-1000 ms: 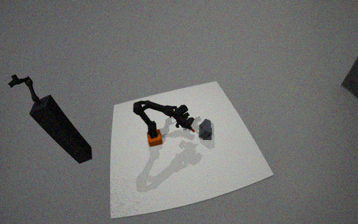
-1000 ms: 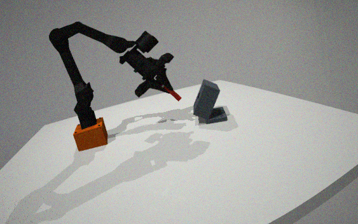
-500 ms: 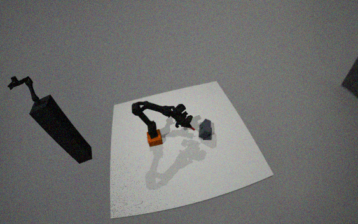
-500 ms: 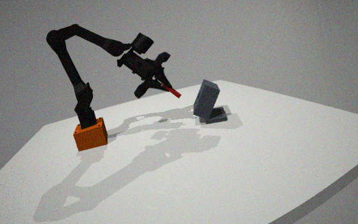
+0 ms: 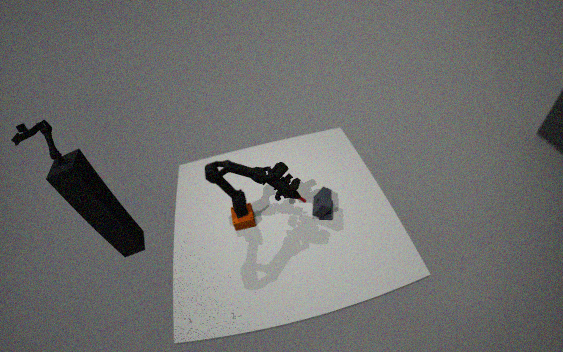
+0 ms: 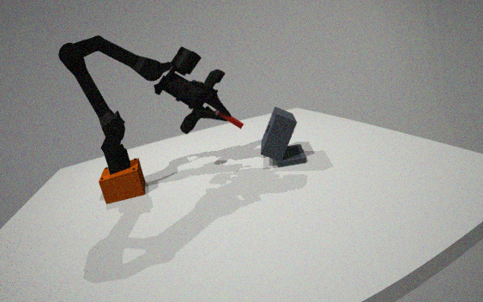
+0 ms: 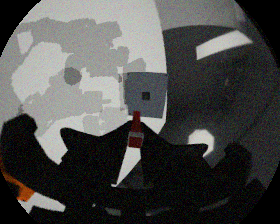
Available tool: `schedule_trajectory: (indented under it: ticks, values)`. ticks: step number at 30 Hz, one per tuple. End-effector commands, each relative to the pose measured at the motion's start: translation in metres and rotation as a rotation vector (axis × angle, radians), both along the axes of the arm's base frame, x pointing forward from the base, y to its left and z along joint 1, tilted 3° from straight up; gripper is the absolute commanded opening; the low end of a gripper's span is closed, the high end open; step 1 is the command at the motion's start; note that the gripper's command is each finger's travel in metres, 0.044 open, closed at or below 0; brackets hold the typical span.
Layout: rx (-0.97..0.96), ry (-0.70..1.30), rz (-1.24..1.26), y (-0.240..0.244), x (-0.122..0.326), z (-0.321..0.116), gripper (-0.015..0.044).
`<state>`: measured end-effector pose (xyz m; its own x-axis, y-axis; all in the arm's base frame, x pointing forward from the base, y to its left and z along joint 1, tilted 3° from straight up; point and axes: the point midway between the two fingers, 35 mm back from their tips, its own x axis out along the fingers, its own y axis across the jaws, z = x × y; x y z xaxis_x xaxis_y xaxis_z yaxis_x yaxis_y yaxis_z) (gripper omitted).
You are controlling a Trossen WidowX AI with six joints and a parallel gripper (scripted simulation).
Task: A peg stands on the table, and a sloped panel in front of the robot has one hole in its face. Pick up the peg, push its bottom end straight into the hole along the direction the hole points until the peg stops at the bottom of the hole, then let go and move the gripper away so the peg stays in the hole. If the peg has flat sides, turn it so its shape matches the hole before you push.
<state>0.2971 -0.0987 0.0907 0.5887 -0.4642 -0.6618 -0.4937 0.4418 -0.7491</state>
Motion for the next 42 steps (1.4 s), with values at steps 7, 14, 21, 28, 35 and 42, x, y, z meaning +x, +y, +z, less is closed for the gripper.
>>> schedule_trajectory:
  ticks: [7,14,21,28,35,42]
  values:
    - [-0.056,-0.036,0.048,0.008,-0.001,0.003,0.0000]
    - [-0.079,-0.053,0.069,0.012,-0.001,0.004,0.0000]
    - [-0.087,-0.061,0.078,0.011,0.004,0.002,0.0000]
    - [-0.097,-0.070,0.088,0.010,0.009,-0.001,0.0000]
    - [-0.108,-0.079,0.098,0.009,0.015,-0.004,0.0000]
    - [-0.119,-0.087,0.107,0.007,0.020,-0.006,0.0000]
